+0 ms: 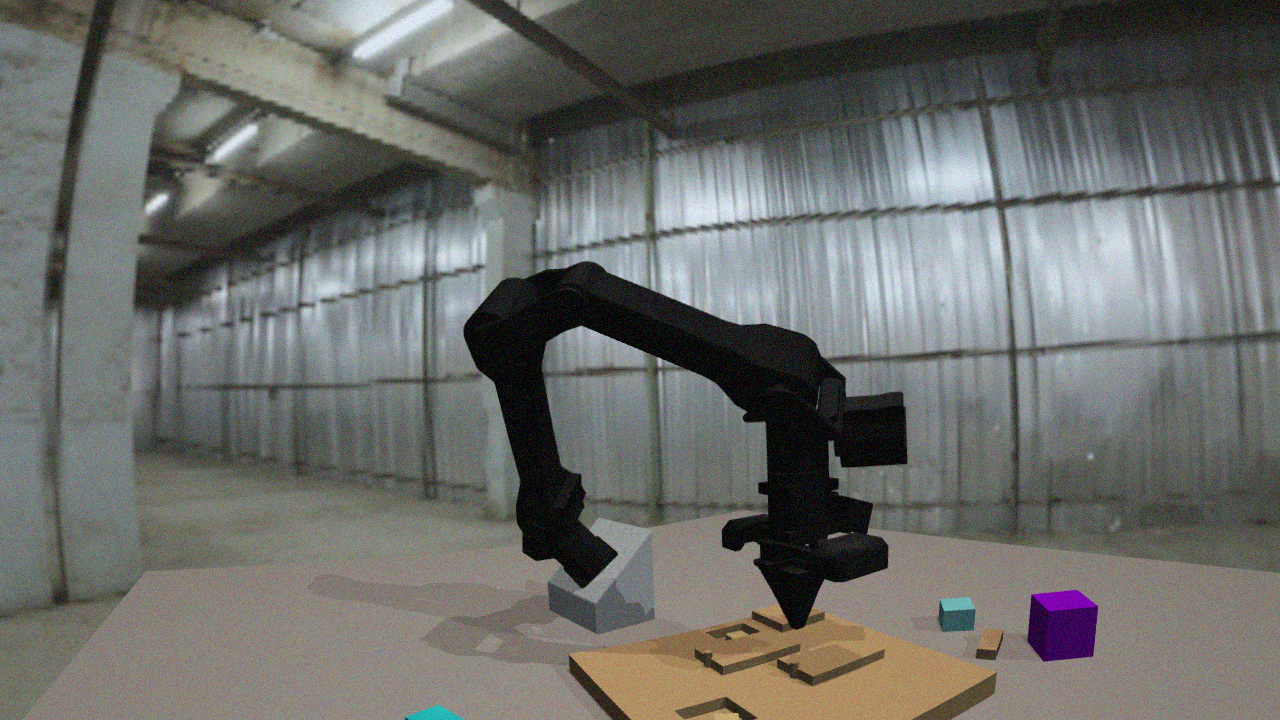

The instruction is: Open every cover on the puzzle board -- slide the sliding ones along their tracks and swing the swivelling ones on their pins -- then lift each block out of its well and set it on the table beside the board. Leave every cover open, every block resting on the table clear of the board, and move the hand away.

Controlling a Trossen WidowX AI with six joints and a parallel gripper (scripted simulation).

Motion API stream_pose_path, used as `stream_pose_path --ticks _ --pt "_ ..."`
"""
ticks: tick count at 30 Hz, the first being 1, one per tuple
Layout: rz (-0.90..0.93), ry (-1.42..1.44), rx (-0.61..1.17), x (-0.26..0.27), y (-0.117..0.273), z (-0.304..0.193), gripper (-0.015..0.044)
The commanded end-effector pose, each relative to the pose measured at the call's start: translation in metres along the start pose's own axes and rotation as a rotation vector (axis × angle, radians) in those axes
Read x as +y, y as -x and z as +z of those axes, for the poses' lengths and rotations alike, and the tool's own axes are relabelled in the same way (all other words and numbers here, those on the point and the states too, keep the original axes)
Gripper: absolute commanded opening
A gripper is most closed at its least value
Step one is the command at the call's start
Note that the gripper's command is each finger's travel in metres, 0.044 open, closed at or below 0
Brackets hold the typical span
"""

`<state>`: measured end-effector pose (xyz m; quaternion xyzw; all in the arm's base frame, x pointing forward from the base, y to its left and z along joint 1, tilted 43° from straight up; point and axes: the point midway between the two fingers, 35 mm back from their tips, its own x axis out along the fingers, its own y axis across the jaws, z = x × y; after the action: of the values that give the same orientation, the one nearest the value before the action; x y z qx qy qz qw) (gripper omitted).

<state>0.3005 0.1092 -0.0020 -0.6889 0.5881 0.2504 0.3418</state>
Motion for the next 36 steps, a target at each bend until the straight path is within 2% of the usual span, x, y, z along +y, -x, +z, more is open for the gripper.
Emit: stream_pose_path --ticks 1,36 --pt "0.006 0.007 0.009 0.002 -0.008 -0.002 0.0" --pt "0.005 0.006 0.011 0.006 -0.033 -0.003 0.0"
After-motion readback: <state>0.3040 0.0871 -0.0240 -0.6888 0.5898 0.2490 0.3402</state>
